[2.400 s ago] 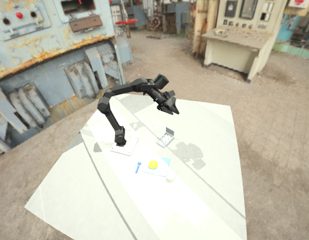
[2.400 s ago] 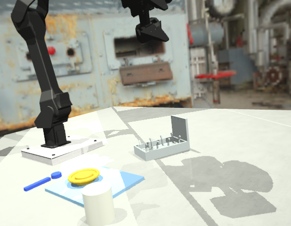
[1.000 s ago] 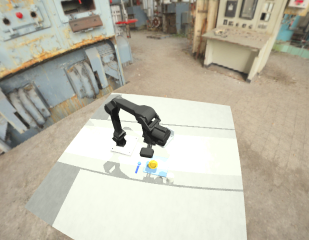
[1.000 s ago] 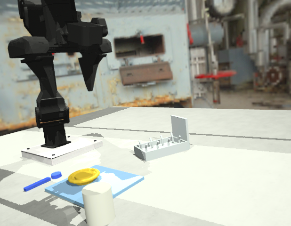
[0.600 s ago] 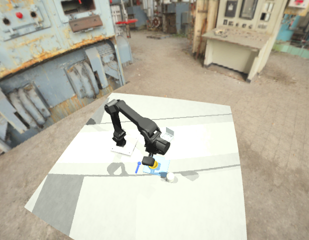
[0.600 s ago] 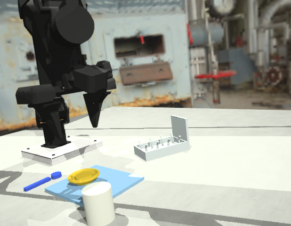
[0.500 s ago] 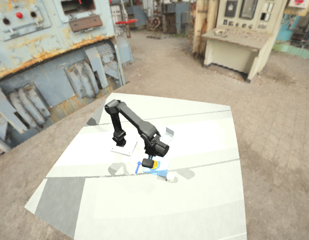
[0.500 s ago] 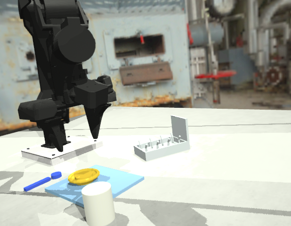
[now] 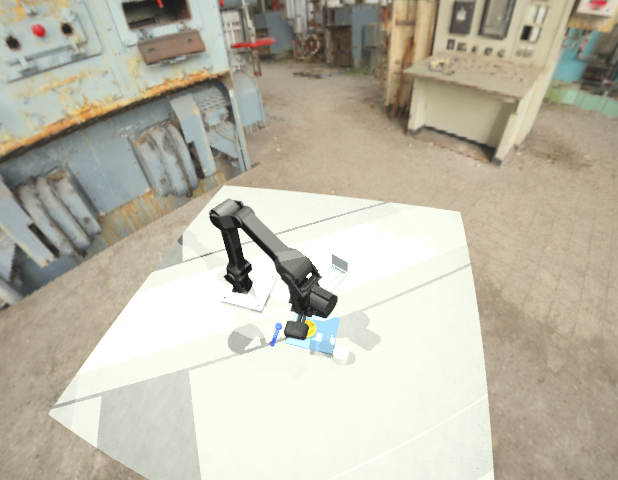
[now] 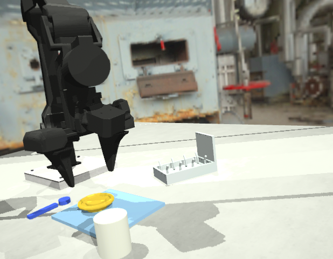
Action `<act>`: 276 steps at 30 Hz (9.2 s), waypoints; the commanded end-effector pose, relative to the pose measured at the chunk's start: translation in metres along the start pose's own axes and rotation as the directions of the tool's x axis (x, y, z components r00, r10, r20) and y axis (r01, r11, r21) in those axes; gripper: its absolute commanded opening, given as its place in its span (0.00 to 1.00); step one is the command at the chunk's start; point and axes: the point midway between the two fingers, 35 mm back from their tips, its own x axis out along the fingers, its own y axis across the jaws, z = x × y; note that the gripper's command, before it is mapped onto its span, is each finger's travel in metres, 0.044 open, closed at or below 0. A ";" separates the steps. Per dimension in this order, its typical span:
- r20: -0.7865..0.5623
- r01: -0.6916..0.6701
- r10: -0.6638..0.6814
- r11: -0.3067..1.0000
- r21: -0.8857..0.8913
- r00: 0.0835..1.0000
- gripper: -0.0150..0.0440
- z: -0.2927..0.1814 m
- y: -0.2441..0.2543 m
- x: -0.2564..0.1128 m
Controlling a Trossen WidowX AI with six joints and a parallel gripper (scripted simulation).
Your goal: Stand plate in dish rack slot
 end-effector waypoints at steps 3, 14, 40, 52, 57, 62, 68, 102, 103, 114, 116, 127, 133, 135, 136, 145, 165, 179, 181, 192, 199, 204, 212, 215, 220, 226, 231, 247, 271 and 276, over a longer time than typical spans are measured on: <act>-0.015 -0.011 0.012 1.000 0.002 1.000 0.93 -0.001 0.001 0.015; -0.015 -0.014 0.014 1.000 0.003 1.000 0.93 -0.001 0.001 0.033; -0.015 -0.012 0.012 1.000 0.002 1.000 0.83 -0.001 0.000 0.053; -0.015 -0.012 0.012 1.000 0.002 1.000 0.67 -0.001 0.000 0.053; -0.014 -0.011 0.012 1.000 0.002 1.000 0.44 0.004 -0.002 0.039; -0.013 -0.012 0.012 1.000 0.003 1.000 0.25 0.009 -0.004 0.018; -0.013 -0.011 0.011 1.000 0.003 1.000 0.25 0.013 -0.007 -0.006; -0.014 -0.011 0.011 1.000 0.002 1.000 0.25 0.021 -0.011 -0.120; -0.014 -0.011 0.011 1.000 0.007 1.000 0.25 0.022 -0.009 -0.120; -0.015 -0.013 0.019 0.939 0.345 1.000 0.25 0.002 0.100 -0.122; -0.015 -0.013 0.021 0.914 0.407 1.000 0.25 -0.006 0.118 -0.122; -0.014 -0.016 0.025 0.893 0.450 1.000 0.25 -0.012 0.131 -0.121; 0.059 -0.125 0.110 0.896 0.426 0.992 0.25 0.013 0.136 -0.100; 0.087 -0.164 0.141 0.896 0.413 0.986 0.25 0.022 0.138 -0.093; 0.101 -0.184 0.156 0.895 0.406 0.983 0.25 0.026 0.139 -0.090; 0.225 -0.352 0.290 0.880 0.318 0.930 0.25 0.061 0.145 -0.061; 0.449 -0.558 0.481 0.828 0.049 0.753 0.25 0.106 0.140 -0.018; 0.563 -0.611 0.616 0.757 -0.231 0.551 0.25 0.115 0.138 -0.001; 0.573 -0.607 0.633 0.746 -0.273 0.520 0.25 0.115 0.137 0.001; 0.600 -0.543 0.717 0.681 -0.492 0.355 0.25 0.102 0.136 0.005; 0.593 -0.464 0.763 0.636 -0.617 0.257 0.25 0.087 0.136 0.006; 0.576 -0.391 0.795 0.600 -0.698 0.192 0.25 0.073 0.137 0.005; 0.528 -0.233 0.843 0.537 -0.811 0.106 0.25 0.045 0.143 0.003; 0.506 -0.172 0.859 0.512 -0.842 0.080 0.25 0.035 0.146 0.003; 0.470 -0.094 0.882 0.472 -0.877 0.041 0.25 0.017 0.147 0.000; 0.442 -0.040 0.897 0.442 -0.896 0.019 0.25 0.003 0.147 -0.001; 0.442 -0.040 0.897 0.442 -0.896 0.019 0.25 0.003 0.147 -0.001; 0.444 -0.080 0.895 0.446 -0.892 0.036 0.25 0.010 0.161 0.022; 0.438 -0.090 0.898 0.440 -0.893 0.041 0.25 0.008 0.166 0.041; 0.438 -0.089 0.898 0.440 -0.894 0.041 0.30 0.008 0.166 0.042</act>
